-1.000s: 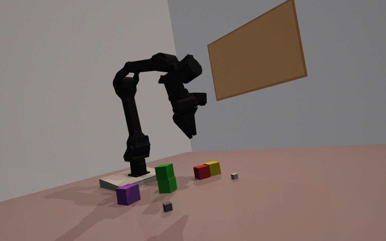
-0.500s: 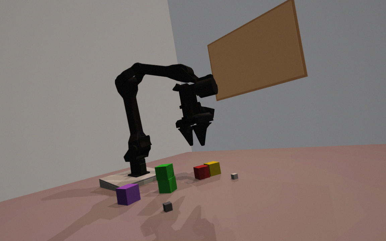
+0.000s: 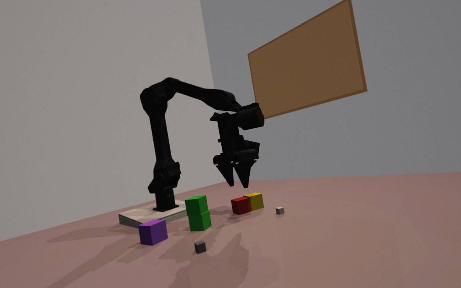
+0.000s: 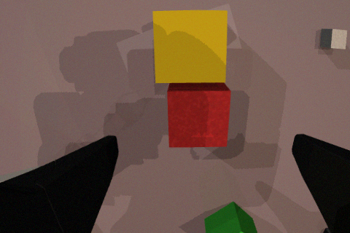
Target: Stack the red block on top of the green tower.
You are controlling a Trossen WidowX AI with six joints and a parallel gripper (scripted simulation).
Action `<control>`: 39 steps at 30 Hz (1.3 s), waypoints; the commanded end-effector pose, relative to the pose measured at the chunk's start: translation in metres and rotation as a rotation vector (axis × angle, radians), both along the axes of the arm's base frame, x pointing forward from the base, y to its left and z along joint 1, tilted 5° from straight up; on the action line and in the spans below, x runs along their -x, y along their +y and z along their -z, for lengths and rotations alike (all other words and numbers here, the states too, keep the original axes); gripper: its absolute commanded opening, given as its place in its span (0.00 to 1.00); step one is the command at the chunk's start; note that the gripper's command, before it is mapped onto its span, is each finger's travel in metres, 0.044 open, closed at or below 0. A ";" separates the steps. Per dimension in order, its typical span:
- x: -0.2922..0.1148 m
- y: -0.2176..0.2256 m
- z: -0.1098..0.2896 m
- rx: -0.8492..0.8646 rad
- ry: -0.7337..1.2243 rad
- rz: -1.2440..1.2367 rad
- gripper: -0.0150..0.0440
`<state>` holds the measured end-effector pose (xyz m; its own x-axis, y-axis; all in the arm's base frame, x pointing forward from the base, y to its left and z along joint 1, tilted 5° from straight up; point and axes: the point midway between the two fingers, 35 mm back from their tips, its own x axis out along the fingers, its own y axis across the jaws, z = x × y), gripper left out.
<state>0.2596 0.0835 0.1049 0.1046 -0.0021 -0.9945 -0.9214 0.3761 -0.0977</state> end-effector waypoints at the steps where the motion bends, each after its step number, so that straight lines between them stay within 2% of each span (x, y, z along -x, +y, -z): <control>1: 0.001 -0.002 0.019 0.007 0.008 -0.004 1.00; 39: -0.004 -0.002 0.065 0.007 0.008 -0.004 1.00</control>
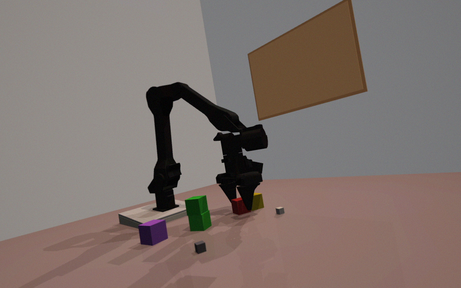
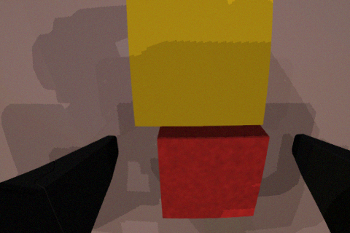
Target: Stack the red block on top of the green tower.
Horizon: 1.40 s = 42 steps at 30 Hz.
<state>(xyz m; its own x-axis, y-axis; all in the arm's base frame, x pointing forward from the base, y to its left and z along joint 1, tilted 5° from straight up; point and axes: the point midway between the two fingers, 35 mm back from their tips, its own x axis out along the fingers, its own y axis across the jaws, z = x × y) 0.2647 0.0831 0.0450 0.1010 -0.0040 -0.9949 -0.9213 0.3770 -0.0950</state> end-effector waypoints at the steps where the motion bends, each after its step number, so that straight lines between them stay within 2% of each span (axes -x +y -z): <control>1: 0.001 -0.001 0.005 0.005 0.004 -0.005 1.00; 16: 0.001 -0.001 0.004 0.005 0.004 -0.005 1.00; 27: 0.001 -0.001 0.004 0.005 0.004 -0.005 0.51; 34: 0.001 -0.001 0.004 0.005 0.004 -0.005 0.43; 38: 0.002 -0.001 -0.005 0.005 0.004 -0.005 0.25; 42: 0.004 0.000 -0.025 0.005 0.004 -0.005 0.25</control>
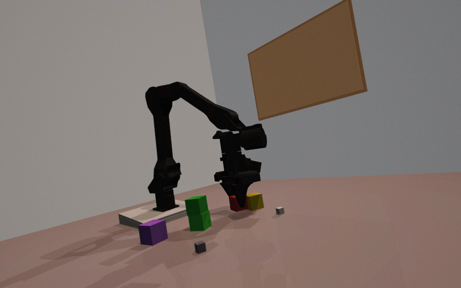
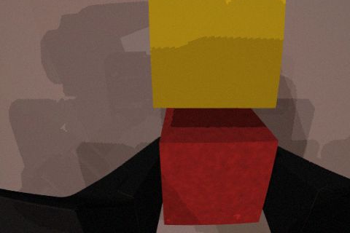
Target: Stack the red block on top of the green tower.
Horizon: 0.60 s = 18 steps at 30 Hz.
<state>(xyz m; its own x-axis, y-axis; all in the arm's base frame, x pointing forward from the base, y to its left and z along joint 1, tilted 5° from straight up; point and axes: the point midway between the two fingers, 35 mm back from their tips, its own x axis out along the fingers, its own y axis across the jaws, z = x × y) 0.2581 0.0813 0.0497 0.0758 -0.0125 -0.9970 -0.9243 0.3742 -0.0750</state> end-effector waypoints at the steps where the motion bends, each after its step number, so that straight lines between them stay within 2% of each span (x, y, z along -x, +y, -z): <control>1: -0.002 0.002 -0.024 -0.004 -0.021 -0.003 0.25; 18: 0.005 0.002 -0.095 -0.004 -0.021 -0.003 0.25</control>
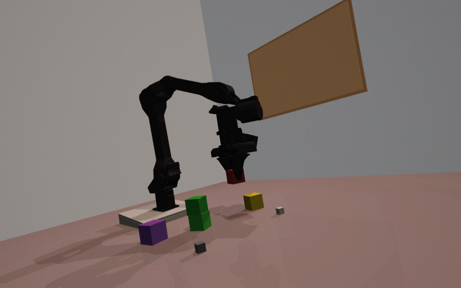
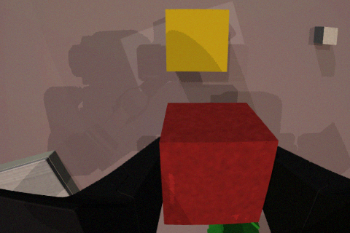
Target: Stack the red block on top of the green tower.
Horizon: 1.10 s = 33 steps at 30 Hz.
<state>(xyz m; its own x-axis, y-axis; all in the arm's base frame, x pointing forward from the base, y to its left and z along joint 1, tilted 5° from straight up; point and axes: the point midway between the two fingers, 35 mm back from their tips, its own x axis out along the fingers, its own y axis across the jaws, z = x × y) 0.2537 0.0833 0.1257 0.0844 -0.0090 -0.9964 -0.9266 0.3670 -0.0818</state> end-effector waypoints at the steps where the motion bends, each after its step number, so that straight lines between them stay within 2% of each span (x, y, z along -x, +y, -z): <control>1: 0.001 0.000 -0.024 -0.001 -0.013 0.005 0.25; 15: 0.002 -0.003 -0.032 -0.001 -0.012 0.005 0.25; 33: -0.001 -0.080 -0.032 0.005 -0.010 0.005 0.25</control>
<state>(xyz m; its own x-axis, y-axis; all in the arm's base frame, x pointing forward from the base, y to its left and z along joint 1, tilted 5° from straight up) 0.2578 0.0195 0.1584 0.0981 -0.0160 -0.9950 -0.9220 0.3748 -0.0970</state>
